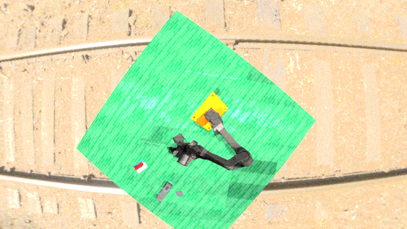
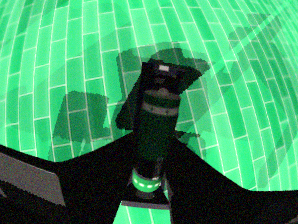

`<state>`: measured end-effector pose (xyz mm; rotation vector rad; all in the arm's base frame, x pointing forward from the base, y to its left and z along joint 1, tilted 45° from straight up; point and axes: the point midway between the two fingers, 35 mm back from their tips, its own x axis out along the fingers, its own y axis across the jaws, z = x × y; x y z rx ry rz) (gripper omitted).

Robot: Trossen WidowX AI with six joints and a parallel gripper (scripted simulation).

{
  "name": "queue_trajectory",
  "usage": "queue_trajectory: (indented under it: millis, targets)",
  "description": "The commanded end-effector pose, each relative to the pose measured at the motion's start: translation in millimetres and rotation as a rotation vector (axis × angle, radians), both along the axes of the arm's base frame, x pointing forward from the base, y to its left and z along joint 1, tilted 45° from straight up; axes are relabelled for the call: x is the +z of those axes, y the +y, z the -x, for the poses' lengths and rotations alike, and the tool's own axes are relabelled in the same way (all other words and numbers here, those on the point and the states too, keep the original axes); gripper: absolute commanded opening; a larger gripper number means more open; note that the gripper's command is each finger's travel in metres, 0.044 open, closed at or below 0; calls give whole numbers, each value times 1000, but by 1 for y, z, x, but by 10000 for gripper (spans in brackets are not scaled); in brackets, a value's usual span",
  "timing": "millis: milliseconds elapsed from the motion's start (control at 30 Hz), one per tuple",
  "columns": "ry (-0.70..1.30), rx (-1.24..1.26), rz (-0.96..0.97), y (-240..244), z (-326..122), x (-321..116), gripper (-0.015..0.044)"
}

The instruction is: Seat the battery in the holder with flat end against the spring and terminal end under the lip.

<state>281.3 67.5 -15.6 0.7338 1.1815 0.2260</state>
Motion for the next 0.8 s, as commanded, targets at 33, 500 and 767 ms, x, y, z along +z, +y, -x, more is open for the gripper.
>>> queue_trajectory:
  millis: [33,500,767]
  targets:
    - [31,24,-4,1,2,-3,66]
    - [86,75,-1,2,-2,-7,66]
    - [118,104,-1,2,-4,-9,66]
